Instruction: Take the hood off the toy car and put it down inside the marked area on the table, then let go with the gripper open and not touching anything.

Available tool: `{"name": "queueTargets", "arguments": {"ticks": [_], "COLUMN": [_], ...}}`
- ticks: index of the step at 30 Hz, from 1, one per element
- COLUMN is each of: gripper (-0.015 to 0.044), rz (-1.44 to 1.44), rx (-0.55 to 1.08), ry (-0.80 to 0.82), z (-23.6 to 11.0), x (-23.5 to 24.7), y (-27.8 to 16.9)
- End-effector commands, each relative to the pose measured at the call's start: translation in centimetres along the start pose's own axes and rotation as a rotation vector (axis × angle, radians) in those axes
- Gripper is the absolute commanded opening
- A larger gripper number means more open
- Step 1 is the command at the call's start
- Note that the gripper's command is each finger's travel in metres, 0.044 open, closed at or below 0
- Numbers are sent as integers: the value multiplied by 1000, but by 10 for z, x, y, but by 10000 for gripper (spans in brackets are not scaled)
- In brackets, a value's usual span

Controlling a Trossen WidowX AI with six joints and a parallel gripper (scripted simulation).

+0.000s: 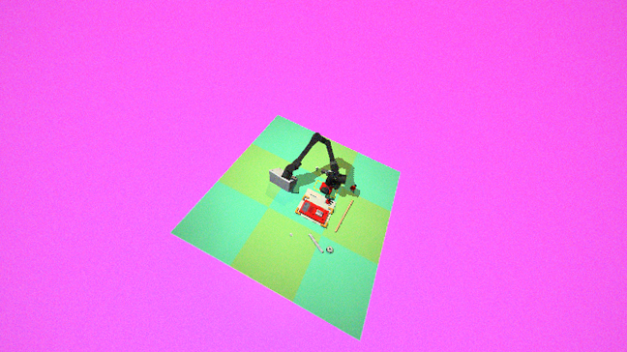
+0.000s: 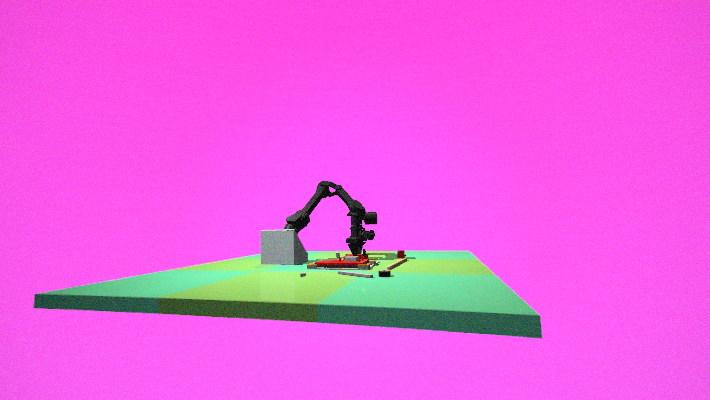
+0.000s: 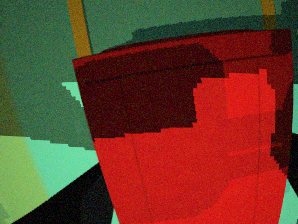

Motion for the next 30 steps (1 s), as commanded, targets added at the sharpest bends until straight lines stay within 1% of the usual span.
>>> {"name": "queueTargets", "arguments": {"ticks": [1, 4, 7, 13, 30], "gripper": [368, 440, 440, 440, 440], "rz": [-1, -1, -1, 0, 0], "rx": [0, 0, 2, 4, 4], "ry": [0, 0, -4, -4, -3], "z": [0, -2, -18, -70, -72], "x": [0, 0, -1, 0, 0], "y": [0, 0, 2, 1, 1]}}
Point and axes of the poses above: the point midway between the two fingers, 35 mm back from their tips, its own z axis out along the fingers, its own x axis across the jaws, y = z × x, the point moved 9 cm from there along -z, back along the fingers, and after that the axes turned 8 degrees about -z, right-handed, at the moved point
